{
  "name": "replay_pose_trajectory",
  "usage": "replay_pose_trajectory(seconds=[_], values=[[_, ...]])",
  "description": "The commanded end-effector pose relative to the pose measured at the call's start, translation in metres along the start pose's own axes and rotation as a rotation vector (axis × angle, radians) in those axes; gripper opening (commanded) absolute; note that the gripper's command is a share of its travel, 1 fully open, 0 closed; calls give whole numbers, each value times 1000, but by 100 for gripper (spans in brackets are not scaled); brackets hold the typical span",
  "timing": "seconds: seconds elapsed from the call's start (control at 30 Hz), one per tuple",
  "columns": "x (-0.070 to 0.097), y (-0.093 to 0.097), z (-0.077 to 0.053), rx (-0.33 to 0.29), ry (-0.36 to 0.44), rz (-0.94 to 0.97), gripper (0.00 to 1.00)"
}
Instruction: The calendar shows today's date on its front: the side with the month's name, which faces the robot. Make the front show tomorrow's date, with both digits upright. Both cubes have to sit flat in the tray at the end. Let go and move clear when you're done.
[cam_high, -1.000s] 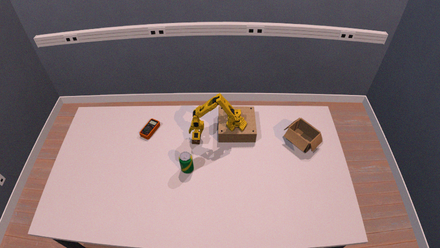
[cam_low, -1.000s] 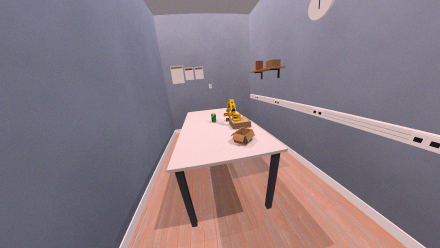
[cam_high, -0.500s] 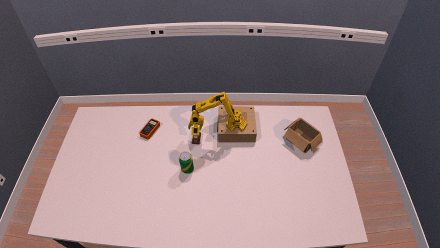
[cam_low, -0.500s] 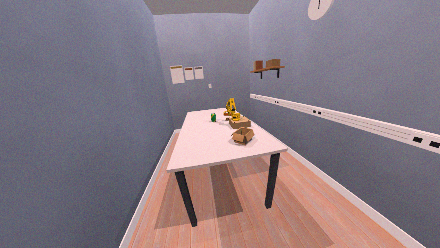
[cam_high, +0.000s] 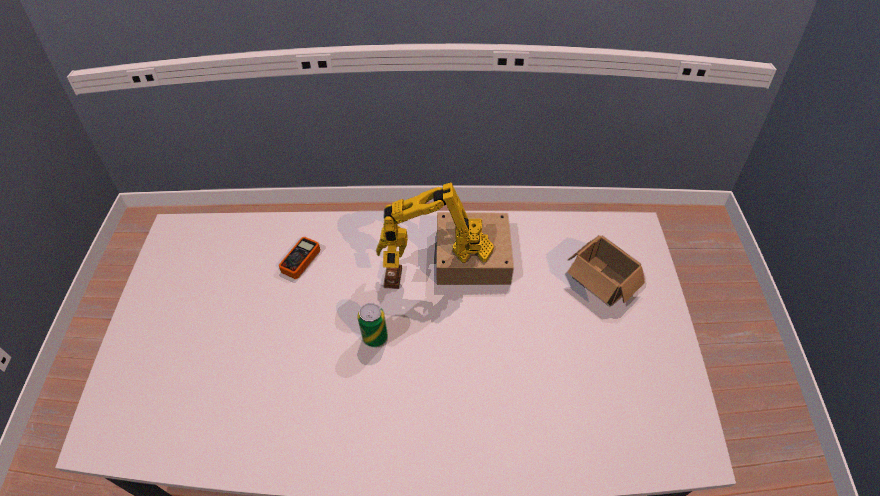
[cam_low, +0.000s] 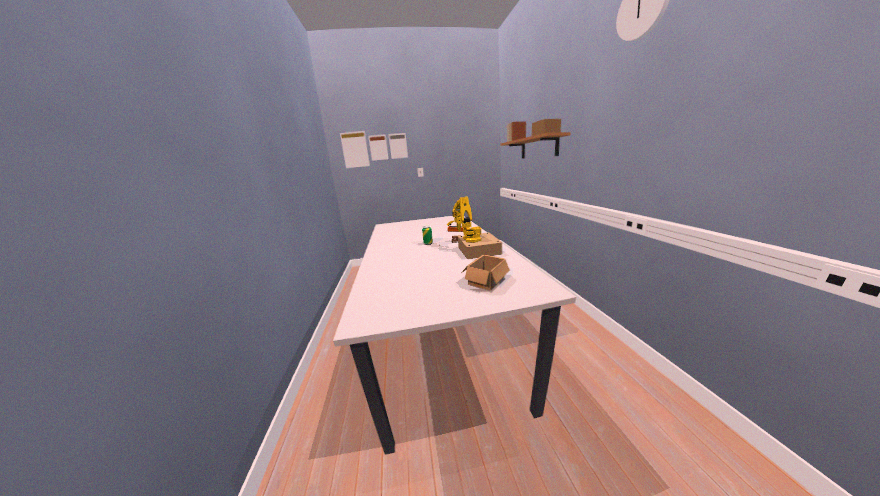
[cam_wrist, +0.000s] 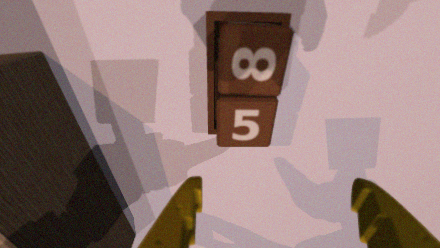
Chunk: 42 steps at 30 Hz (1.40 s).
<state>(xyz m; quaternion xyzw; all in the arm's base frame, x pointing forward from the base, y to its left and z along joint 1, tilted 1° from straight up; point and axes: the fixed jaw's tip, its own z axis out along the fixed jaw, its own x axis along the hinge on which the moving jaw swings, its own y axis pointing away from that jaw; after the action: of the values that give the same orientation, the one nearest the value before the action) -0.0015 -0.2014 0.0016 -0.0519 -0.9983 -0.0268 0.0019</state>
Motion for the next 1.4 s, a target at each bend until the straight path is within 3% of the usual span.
replay_pose_trajectory(seconds=[0.0,0.43,0.63,0.83,0.9,1.0,1.37], values=[[1,-3,-5,22,-4,-2,36],[0,-3,-5,22,-4,-2,36],[-7,0,-7,22,-2,-4,36],[-29,10,-13,23,1,-9,36],[-29,10,-13,23,1,-9,36],[-45,19,-16,24,4,-13,36],[-104,86,-32,33,14,-33,36]])
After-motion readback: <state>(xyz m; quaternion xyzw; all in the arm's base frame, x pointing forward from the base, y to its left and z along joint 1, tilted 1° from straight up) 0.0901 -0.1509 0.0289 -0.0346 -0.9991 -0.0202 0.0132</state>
